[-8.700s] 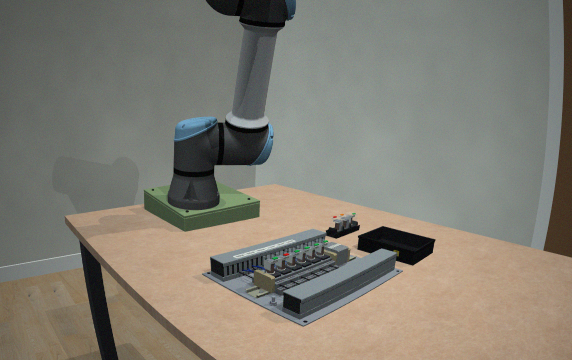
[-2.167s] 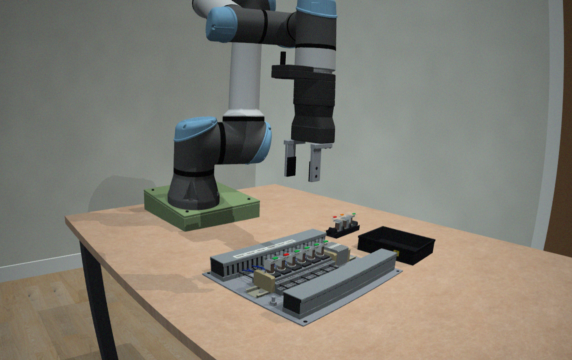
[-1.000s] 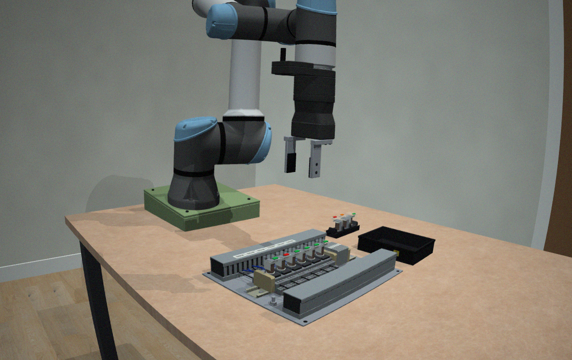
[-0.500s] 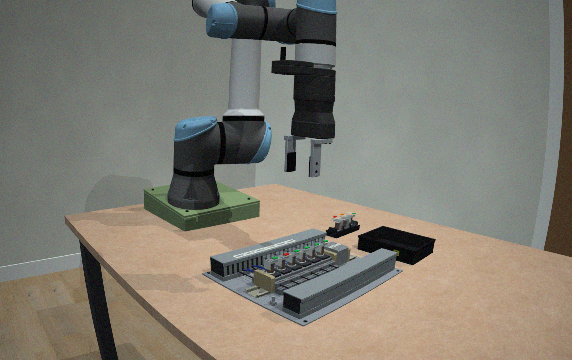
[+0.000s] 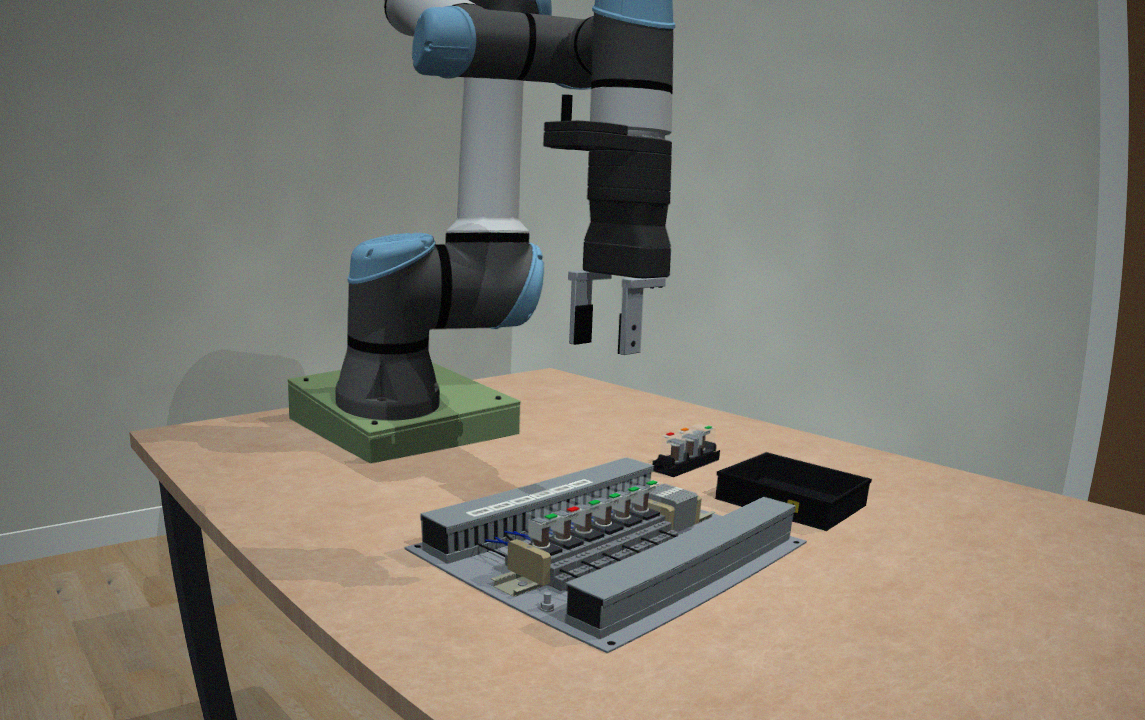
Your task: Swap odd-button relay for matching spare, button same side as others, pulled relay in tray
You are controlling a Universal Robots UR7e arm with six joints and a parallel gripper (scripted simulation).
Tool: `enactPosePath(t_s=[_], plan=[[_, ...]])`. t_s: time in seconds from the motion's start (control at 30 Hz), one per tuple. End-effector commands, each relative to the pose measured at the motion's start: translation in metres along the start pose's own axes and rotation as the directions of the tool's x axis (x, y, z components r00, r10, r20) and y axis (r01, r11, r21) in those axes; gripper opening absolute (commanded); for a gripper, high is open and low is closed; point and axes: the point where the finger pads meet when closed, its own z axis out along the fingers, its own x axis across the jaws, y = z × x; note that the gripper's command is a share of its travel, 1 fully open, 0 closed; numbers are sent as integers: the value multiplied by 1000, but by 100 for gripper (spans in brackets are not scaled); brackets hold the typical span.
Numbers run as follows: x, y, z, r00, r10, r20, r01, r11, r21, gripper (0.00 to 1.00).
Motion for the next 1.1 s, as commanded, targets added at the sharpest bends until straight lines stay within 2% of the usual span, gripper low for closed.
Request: enactPosePath(t_s=[0.0, 0.8, 0.97, 1.07], plan=[[0, 0, -1, 1000, 0, 1, 0, 1000, 1, 100], [0, 0, -1, 1000, 0, 1, 0, 1000, 1, 100], [0, -22, 55, 1000, 0, 1, 0, 1000, 1, 100], [0, -22, 55, 1000, 0, 1, 0, 1000, 1, 100]])
